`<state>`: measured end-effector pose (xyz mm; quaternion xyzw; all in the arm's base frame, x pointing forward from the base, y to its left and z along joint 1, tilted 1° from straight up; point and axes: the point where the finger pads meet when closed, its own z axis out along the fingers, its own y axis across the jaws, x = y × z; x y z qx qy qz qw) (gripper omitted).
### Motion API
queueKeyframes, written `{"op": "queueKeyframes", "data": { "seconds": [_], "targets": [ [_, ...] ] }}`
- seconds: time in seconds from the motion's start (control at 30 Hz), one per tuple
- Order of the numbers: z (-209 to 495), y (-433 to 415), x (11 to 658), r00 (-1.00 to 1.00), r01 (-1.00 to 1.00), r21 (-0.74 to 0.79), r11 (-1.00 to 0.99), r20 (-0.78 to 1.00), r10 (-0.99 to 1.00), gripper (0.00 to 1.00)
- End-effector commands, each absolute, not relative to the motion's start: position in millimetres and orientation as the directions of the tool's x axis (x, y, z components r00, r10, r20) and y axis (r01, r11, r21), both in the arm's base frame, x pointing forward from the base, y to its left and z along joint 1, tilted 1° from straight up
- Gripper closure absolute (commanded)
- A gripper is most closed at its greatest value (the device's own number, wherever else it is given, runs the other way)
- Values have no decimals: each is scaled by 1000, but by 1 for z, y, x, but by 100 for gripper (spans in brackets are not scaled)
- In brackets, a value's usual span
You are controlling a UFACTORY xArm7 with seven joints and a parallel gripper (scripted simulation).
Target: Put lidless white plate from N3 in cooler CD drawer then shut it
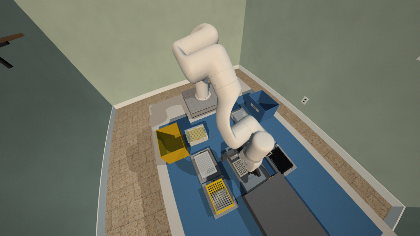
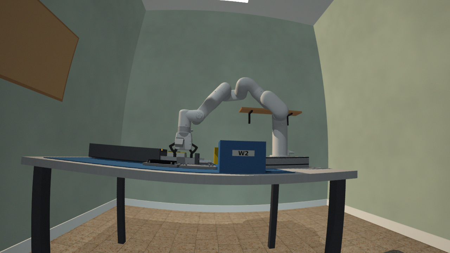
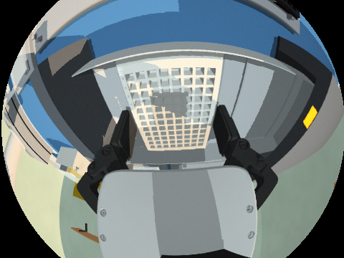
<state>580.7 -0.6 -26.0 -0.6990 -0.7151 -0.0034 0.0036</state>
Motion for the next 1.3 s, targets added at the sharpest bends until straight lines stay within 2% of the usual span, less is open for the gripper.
{"op": "queueKeyframes", "data": {
  "seconds": [0.0,1.27],
  "targets": [
    [-24,-1,583,-23,1000,5,23,10,1000,0],
    [18,-1,582,-23,1000,5,23,10,1000,0]
  ]
}}
